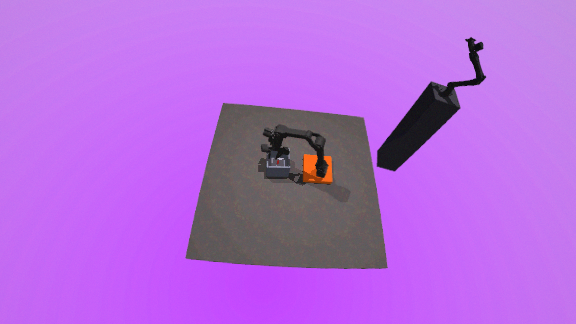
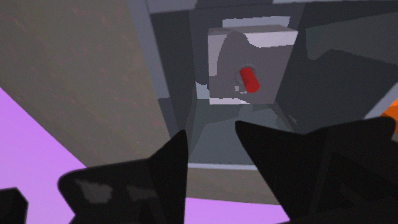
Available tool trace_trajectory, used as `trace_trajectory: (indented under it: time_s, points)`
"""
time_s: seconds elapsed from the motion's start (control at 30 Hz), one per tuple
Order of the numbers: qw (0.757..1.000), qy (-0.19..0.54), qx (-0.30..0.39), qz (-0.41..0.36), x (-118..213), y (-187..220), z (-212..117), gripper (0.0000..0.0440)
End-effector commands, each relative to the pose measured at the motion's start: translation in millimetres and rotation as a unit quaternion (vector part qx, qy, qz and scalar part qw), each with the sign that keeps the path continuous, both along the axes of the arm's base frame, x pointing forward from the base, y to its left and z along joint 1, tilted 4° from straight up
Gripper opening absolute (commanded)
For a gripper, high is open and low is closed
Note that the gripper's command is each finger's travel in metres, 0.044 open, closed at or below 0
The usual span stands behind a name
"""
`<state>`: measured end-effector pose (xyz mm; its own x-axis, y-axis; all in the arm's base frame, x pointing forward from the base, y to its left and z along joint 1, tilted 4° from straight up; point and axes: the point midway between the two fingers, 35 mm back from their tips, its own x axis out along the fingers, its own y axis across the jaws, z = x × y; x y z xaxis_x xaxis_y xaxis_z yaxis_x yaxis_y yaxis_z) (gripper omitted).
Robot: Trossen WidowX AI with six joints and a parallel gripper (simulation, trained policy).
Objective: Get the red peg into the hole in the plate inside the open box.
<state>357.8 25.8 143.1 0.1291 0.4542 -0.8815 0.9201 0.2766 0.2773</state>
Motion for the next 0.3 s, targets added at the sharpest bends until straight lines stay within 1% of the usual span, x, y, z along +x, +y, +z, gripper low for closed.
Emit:
trace_trajectory:
  time_s: [0.0,0.27]
  points:
    - [1.000,-0.002,0.008,0.003,2.9,-1.5,1.6,0.0214]
    - [1.000,-0.012,0.023,0.009,11.2,-5.5,5.2,0.0205]
